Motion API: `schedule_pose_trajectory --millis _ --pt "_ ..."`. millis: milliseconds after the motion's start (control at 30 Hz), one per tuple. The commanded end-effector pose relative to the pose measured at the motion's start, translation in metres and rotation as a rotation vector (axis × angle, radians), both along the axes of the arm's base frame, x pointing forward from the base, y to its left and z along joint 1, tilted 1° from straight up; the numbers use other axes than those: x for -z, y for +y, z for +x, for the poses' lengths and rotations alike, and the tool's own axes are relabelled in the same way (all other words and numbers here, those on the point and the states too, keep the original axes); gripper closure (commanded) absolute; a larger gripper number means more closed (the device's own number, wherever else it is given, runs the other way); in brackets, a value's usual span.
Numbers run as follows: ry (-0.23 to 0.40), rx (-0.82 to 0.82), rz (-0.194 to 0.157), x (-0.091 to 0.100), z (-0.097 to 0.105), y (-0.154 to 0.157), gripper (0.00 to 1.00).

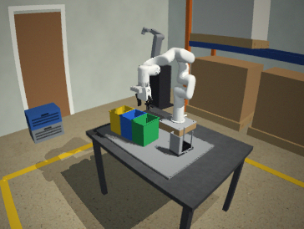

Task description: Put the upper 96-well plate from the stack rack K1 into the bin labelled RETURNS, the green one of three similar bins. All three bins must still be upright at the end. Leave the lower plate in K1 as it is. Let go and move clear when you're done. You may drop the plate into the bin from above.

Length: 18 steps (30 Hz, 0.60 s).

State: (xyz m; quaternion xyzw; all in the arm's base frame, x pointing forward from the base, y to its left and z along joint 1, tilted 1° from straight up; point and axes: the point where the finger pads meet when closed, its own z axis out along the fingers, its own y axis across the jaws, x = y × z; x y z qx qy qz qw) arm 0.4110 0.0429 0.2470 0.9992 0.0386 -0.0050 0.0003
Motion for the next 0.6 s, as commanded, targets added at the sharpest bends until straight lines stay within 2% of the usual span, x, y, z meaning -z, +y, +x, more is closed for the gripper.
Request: schedule_pose_trajectory --millis 0,567 --pt "-0.019 0.092 0.002 0.001 -0.009 0.015 0.0" --pt "-0.02 0.092 0.005 0.01 -0.044 0.081 0.0"
